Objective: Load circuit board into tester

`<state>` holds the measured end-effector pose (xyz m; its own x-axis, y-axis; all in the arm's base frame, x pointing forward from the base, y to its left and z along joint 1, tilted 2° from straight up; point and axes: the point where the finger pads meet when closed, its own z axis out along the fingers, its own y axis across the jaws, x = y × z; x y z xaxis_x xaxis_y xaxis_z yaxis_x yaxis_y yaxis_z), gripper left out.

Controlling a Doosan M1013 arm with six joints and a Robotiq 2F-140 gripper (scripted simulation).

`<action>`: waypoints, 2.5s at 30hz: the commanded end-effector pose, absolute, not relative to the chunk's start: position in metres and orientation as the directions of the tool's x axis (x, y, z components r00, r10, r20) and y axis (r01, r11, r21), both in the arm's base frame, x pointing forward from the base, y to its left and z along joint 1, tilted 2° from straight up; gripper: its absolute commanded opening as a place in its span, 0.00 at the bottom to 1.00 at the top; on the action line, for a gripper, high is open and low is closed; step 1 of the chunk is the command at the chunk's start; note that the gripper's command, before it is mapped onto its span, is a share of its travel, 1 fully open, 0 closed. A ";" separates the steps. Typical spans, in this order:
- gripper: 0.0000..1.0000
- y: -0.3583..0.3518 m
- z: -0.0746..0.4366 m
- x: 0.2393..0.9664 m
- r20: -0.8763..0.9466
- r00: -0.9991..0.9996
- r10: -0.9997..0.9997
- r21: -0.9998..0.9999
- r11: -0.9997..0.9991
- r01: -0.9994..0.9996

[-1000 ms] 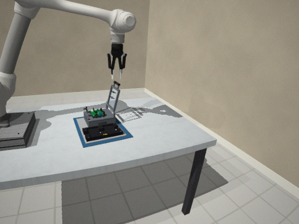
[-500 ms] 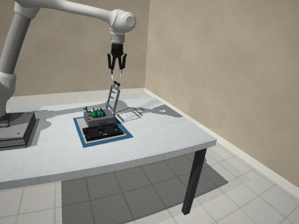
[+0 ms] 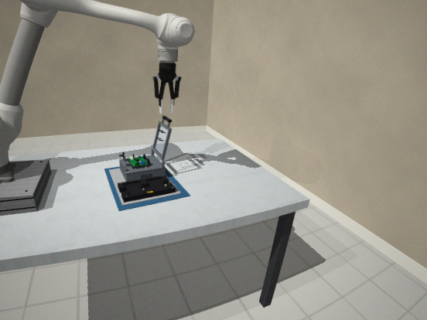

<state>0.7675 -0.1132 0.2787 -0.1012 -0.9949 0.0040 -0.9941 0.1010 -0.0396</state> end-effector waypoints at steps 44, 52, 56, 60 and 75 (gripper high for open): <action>0.30 -0.113 0.279 0.769 0.010 -0.101 -0.995 -0.041 0.100 -0.994; 0.30 -0.113 0.271 0.770 0.010 -0.101 -0.995 -0.041 0.100 -0.994; 0.30 -0.113 0.268 0.770 0.010 -0.101 -0.995 -0.041 0.100 -0.994; 0.30 -0.113 0.261 0.771 0.010 -0.101 -0.995 -0.041 0.100 -0.994; 0.30 -0.114 0.243 0.773 0.010 -0.101 -0.995 -0.041 0.100 -0.994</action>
